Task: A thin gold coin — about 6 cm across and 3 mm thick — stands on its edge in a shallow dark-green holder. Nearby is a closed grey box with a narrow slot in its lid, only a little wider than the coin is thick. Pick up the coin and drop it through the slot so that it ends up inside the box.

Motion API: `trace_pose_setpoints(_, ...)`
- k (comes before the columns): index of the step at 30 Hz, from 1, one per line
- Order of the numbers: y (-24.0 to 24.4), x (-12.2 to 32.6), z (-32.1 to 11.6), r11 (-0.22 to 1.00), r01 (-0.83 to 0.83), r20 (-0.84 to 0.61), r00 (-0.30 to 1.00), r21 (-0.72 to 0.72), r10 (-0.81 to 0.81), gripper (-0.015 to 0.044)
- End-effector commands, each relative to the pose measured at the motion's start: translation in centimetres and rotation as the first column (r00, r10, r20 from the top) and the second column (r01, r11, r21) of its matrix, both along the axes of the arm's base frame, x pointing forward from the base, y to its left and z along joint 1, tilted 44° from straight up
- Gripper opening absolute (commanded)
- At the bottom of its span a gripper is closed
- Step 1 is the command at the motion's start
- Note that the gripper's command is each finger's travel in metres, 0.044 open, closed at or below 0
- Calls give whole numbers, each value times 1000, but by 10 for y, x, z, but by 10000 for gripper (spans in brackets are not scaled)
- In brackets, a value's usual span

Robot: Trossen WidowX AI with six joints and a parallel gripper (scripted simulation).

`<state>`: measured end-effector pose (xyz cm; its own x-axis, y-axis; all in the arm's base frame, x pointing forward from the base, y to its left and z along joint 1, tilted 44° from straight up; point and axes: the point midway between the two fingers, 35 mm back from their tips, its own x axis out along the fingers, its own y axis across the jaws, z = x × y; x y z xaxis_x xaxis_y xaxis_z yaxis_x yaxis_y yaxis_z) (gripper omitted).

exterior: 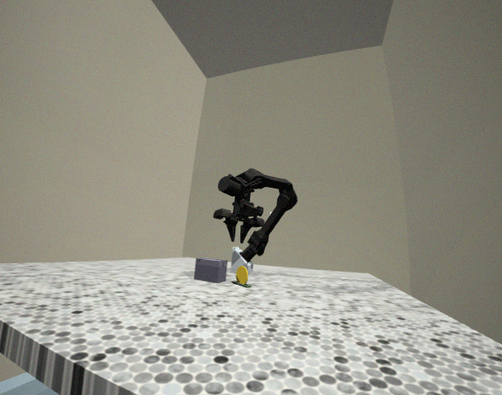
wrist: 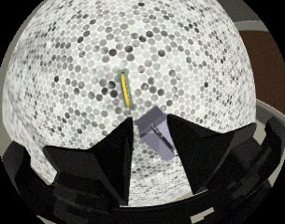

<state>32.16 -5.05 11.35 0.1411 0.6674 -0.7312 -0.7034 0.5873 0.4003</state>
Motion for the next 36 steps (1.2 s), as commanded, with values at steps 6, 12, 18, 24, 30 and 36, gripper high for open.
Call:
trace_pose_setpoints(6,25,-6,4,990,-141,-9,990,12,141,161)
trace_pose_setpoints(12,48,-5,-20,990,-141,-8,990,13,141,161)
trace_pose_setpoints(18,57,-4,-28,990,-141,-7,990,13,141,161)
trace_pose_setpoints(24,62,-3,-33,990,-141,-7,990,13,141,161)
trace_pose_setpoints(30,68,-1,-40,990,-141,-7,990,12,141,161)
trace_pose_setpoints(36,75,0,-48,990,-141,-7,990,12,141,161)
